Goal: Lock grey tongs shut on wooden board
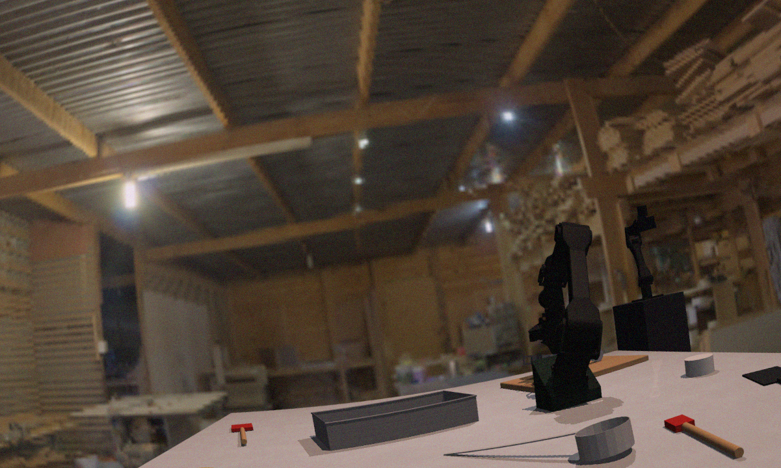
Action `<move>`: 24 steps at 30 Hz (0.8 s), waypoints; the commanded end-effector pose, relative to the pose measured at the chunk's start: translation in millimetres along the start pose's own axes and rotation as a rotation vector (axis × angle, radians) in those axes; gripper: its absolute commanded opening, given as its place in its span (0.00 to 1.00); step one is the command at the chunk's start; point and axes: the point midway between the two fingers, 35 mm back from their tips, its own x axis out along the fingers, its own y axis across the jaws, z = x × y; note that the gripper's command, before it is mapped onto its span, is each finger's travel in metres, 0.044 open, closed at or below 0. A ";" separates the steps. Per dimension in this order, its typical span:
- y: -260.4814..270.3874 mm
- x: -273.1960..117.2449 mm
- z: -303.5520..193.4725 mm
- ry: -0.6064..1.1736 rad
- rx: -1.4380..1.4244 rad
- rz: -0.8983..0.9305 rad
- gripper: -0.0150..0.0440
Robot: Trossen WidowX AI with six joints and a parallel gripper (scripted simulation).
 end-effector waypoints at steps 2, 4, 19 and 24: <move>0.1 -0.1 0.1 0.000 0.000 0.001 0.67; 0.1 -0.1 0.1 0.000 0.000 0.001 0.76; -14.9 -33.3 32.0 0.018 0.003 -0.011 1.00; -31.0 -80.2 90.7 0.013 -0.009 -0.017 1.00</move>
